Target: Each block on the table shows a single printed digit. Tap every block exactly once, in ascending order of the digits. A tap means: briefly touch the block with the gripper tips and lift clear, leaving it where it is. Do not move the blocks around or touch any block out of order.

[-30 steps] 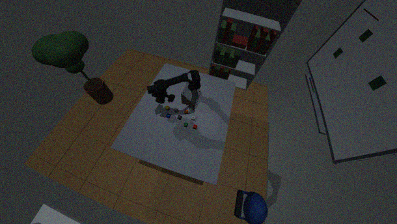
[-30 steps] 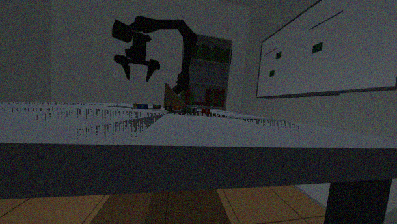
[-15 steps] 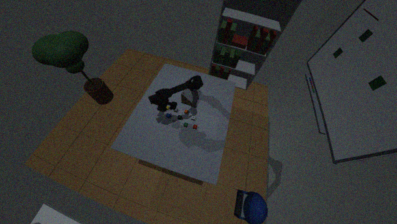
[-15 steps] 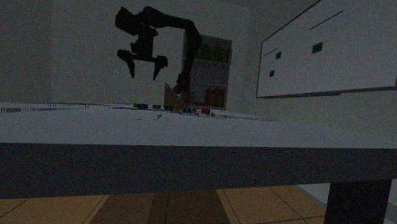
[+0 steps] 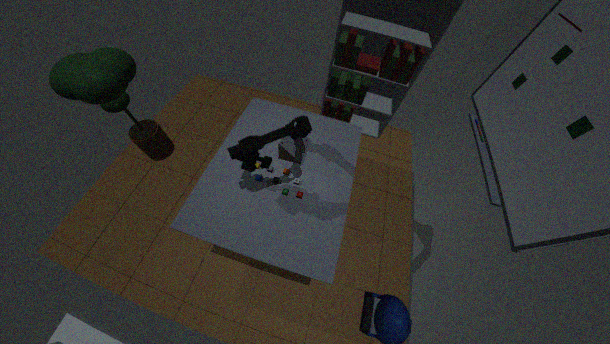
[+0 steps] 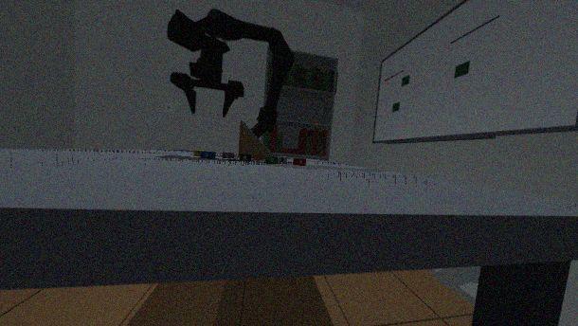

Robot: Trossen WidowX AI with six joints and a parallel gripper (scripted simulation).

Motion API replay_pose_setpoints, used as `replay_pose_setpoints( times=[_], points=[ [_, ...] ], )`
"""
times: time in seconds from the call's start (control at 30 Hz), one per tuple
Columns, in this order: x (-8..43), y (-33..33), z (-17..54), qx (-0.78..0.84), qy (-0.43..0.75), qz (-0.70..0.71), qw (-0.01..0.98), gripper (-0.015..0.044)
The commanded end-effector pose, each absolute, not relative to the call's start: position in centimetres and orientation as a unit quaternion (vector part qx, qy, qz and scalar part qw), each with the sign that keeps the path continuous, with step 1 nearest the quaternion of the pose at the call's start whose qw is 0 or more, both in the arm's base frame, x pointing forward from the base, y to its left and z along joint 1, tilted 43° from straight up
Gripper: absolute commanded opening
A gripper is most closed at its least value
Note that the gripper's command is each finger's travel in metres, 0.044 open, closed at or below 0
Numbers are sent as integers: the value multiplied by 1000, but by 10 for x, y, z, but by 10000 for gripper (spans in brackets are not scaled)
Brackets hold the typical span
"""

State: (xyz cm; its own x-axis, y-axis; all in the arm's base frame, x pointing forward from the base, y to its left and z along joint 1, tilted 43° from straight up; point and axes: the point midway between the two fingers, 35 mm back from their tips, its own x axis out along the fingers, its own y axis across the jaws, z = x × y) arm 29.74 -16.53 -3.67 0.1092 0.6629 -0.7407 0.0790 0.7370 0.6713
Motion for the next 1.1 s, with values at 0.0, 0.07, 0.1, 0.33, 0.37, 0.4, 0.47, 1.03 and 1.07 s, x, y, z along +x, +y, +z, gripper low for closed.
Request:
replay_pose_setpoints(
  times=[0.0,0.07,0.1,0.33,0.37,0.4,0.47,1.03,1.07],
  points=[
    [297,-164,-36,297,631,213,684,400],
    [287,-158,-30,297,632,213,684,400],
    [279,-153,-26,297,632,213,683,400],
    [235,-121,-7,298,632,214,682,400],
    [235,-121,-7,298,632,214,682,400],
    [235,-121,-7,298,632,214,682,400],
    [235,-121,-7,298,632,214,682,400],
    [237,-120,-6,298,632,213,682,400],
    [243,-118,-2,298,633,213,683,400]
  ],
)
